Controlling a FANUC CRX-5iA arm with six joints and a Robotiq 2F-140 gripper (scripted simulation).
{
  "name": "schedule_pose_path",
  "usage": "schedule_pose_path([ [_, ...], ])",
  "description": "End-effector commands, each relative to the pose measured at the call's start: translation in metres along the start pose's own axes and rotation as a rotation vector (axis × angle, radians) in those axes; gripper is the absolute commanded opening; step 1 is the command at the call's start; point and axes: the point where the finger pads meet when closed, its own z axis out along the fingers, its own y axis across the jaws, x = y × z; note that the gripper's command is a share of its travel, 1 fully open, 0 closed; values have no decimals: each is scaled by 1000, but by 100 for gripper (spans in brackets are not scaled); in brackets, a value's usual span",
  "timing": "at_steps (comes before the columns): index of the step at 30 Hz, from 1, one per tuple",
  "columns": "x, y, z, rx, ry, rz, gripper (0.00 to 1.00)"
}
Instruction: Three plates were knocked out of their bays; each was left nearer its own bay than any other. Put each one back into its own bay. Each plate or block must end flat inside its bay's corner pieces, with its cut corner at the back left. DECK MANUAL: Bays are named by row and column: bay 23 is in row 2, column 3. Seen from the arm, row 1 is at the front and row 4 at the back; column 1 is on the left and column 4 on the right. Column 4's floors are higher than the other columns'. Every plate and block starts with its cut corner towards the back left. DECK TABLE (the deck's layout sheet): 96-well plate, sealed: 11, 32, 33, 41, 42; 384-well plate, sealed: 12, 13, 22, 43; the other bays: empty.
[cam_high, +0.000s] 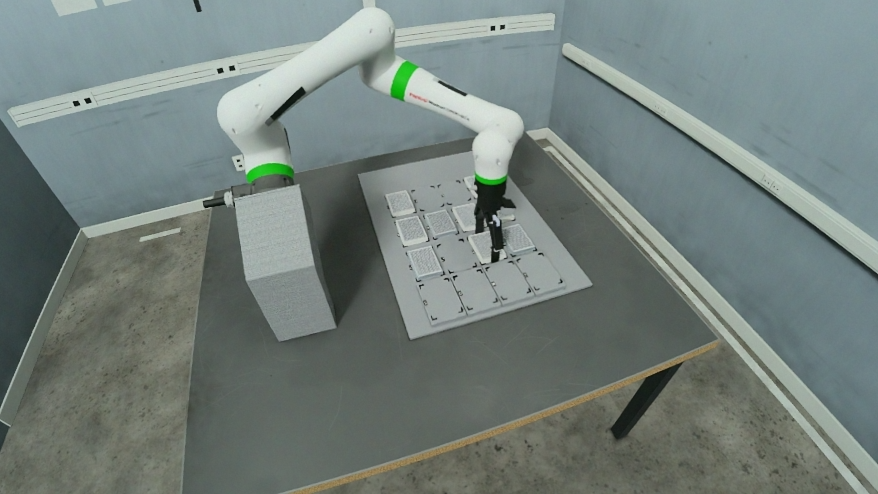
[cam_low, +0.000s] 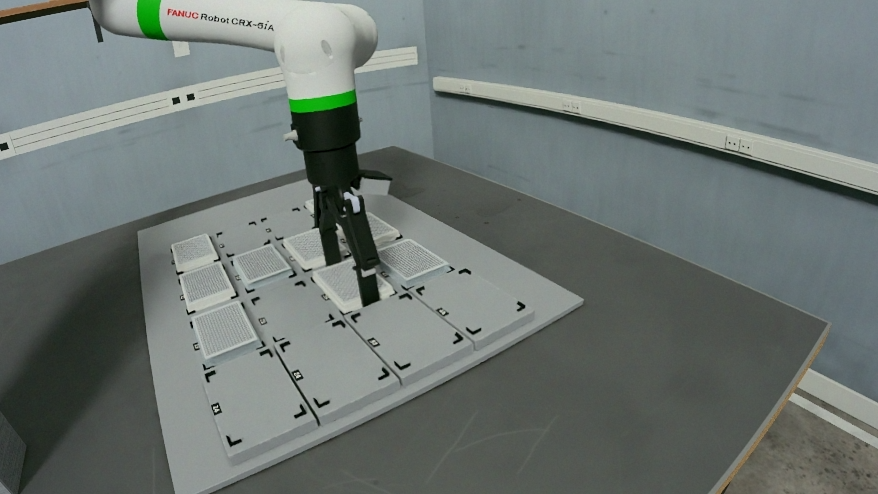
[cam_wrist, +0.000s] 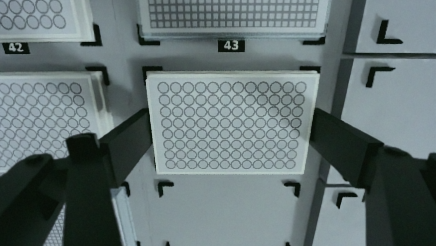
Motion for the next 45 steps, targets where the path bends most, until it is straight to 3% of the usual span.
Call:
schedule_pose_path([
  [1,1,0,-1,-1,1,0,89],
  [19,1,0,0,-1,1,0,89],
  [20,1,0,0,-1,1,0,100],
  [45,1,0,0,0,1,0,100],
])
